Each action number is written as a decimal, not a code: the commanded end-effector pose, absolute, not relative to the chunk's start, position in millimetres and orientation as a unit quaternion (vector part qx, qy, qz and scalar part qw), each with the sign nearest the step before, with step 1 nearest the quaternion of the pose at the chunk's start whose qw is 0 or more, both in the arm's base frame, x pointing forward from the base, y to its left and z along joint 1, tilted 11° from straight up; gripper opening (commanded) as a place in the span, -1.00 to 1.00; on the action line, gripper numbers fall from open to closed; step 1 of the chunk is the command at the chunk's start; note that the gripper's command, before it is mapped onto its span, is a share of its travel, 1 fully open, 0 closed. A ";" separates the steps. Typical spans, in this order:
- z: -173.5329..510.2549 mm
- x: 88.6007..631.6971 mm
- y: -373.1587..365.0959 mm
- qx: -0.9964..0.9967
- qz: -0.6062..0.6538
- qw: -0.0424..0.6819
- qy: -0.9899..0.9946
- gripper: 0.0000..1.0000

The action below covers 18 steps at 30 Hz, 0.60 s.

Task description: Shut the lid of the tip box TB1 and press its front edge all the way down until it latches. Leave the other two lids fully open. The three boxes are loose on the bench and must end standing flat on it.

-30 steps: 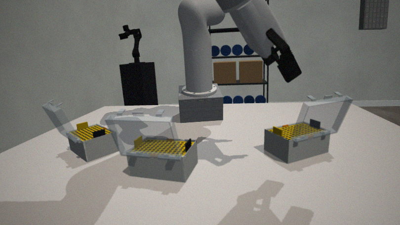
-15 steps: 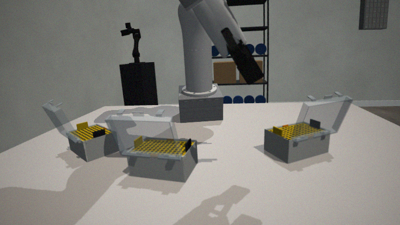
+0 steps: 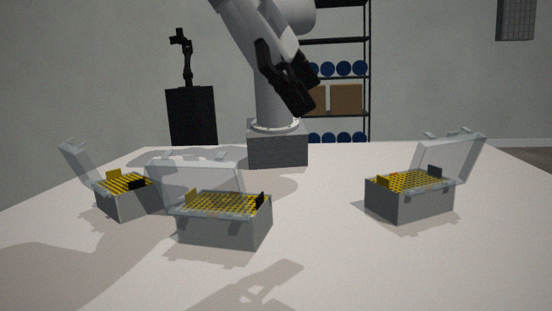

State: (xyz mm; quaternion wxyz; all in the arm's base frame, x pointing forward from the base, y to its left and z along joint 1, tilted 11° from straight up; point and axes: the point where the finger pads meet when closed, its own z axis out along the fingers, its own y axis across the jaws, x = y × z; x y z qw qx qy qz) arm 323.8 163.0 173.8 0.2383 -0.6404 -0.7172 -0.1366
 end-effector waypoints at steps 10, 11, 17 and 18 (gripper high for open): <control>175.3 334.6 114.6 -0.699 -0.146 0.217 -0.665 1.00; 175.3 335.2 109.6 -0.710 -0.148 0.213 -0.654 1.00; 175.1 337.9 86.0 -0.718 -0.149 0.211 -0.647 1.00; 175.0 338.0 81.0 -0.729 -0.150 0.207 -0.635 1.00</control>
